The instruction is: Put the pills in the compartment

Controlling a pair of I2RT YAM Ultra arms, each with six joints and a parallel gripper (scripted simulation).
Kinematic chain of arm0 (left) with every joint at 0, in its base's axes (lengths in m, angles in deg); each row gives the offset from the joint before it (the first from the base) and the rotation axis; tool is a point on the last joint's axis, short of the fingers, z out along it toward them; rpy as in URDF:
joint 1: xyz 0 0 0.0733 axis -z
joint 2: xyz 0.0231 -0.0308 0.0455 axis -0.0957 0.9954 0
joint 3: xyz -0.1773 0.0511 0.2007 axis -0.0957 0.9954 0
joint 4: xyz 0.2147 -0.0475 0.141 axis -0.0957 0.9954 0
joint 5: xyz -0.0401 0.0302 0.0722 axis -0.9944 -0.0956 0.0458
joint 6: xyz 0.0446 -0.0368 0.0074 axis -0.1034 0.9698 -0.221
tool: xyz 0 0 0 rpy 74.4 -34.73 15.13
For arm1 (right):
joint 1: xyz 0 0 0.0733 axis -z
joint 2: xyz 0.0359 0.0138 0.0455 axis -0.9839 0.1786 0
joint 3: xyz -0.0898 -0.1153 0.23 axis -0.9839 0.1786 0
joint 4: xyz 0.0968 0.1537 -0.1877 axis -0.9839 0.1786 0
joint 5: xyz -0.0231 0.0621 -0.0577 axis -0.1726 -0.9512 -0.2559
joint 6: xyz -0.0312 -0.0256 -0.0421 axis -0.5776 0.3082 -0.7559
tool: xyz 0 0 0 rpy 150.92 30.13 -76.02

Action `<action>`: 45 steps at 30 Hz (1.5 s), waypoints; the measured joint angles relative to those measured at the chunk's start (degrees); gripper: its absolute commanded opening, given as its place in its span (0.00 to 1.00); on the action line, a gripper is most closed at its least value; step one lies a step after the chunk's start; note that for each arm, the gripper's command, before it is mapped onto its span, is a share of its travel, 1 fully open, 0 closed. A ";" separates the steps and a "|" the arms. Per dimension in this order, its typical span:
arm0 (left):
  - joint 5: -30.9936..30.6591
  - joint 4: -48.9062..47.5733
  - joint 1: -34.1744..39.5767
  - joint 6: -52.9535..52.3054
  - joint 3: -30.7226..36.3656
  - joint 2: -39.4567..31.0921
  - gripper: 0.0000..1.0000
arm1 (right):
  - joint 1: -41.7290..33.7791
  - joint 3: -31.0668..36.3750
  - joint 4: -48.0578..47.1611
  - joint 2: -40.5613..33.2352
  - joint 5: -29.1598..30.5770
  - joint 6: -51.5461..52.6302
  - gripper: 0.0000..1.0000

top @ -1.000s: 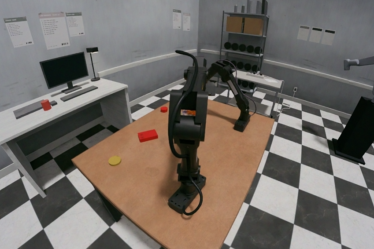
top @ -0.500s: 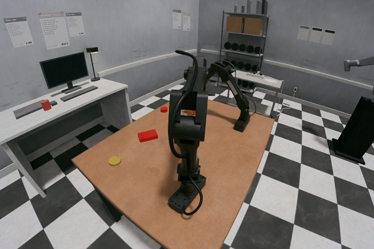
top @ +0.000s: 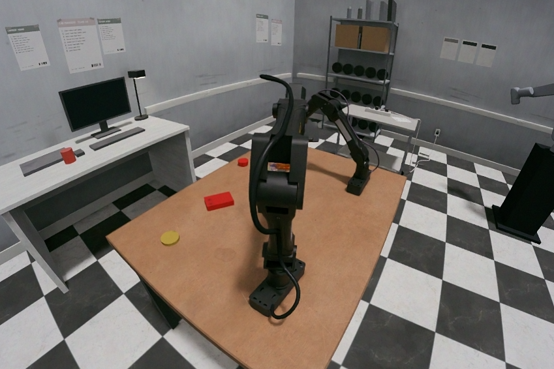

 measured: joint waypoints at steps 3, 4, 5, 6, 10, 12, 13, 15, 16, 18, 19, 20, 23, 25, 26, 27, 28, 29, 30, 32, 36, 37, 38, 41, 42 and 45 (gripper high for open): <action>0.00 0.00 0.00 0.00 0.00 0.00 1.00 | 0.00 -0.83 0.72 0.61 0.02 0.00 0.36; 0.00 0.00 0.00 0.00 0.00 0.00 1.00 | 0.00 -0.87 0.94 0.66 0.04 0.00 0.36; 0.00 0.00 0.00 0.00 0.00 0.00 1.00 | 0.00 -0.90 1.16 0.66 0.07 0.00 0.36; 0.00 0.00 0.00 0.00 0.00 0.00 1.00 | 0.00 -0.92 1.38 0.66 0.07 0.00 0.36; 0.00 0.00 0.00 0.00 0.00 0.00 1.00 | 0.00 -1.03 1.86 0.66 0.09 0.00 0.36; 0.00 0.00 0.00 0.00 0.00 0.00 1.00 | 0.00 -1.05 1.99 0.66 0.09 0.00 0.36; 0.00 0.00 0.00 0.00 0.00 0.00 1.00 | 0.00 -1.05 2.03 0.66 0.09 0.00 0.36; 0.00 0.00 0.00 0.00 0.00 0.00 1.00 | 0.00 -1.05 2.10 0.66 0.09 0.00 0.36; 0.00 0.00 0.00 0.00 0.00 0.00 1.00 | 0.00 -1.05 2.12 0.66 0.09 0.00 0.36; 0.00 0.00 0.00 0.00 0.00 0.00 1.00 | 0.00 -1.07 2.21 0.66 0.07 0.00 0.36; 0.00 0.00 0.00 0.00 0.00 0.00 1.00 | 0.00 -1.20 2.58 0.72 0.07 0.02 0.36; 0.00 0.00 0.00 0.00 0.00 0.00 1.00 | -0.02 -1.68 3.19 1.01 0.11 0.11 0.36; 0.00 0.00 0.00 0.00 0.00 0.00 1.00 | 0.00 -3.06 4.04 1.90 0.15 0.28 0.36; 0.00 0.00 0.00 0.00 0.00 0.00 1.00 | 0.00 -3.72 4.63 2.36 0.15 0.28 0.36; 0.00 0.00 0.00 0.00 0.00 0.00 1.00 | 0.00 -3.87 4.85 2.49 0.17 0.28 0.36; 0.00 0.00 0.00 0.00 0.00 0.00 1.00 | 0.00 -3.93 5.05 2.51 0.20 0.28 0.36; 0.00 0.00 0.00 0.00 0.00 0.00 1.00 | 0.00 -3.98 5.27 2.49 0.22 0.28 0.36; 0.00 0.00 0.00 0.00 0.00 0.00 1.00 | 0.00 -4.04 5.49 2.47 0.22 0.28 0.36; 0.00 0.00 0.00 0.00 0.00 0.00 1.00 | 0.00 -4.09 5.62 2.49 0.22 0.28 0.36; 0.00 0.00 0.00 0.00 0.00 0.00 1.00 | 0.00 -4.13 5.81 2.49 0.22 0.28 0.36; 0.00 0.00 0.00 0.00 0.00 0.00 1.00 | 0.00 -4.13 6.05 2.49 0.22 0.28 0.36; 0.00 0.00 0.00 0.00 0.00 0.00 1.00 | 0.00 -4.13 6.10 2.49 0.22 0.28 0.36; 0.00 0.00 0.00 0.00 0.00 0.00 1.00 | 0.00 -4.13 6.12 2.49 0.22 0.28 0.36; 0.00 0.00 0.00 0.00 0.00 0.00 1.00 | 0.00 -4.15 6.14 2.49 0.22 0.28 0.36; 0.00 0.00 0.00 0.00 0.00 0.00 1.00 | 0.00 -4.13 6.14 2.49 0.22 0.28 0.36; 0.00 0.00 0.00 0.00 0.00 0.00 1.00 | 0.00 -4.13 5.99 2.49 0.22 0.28 0.36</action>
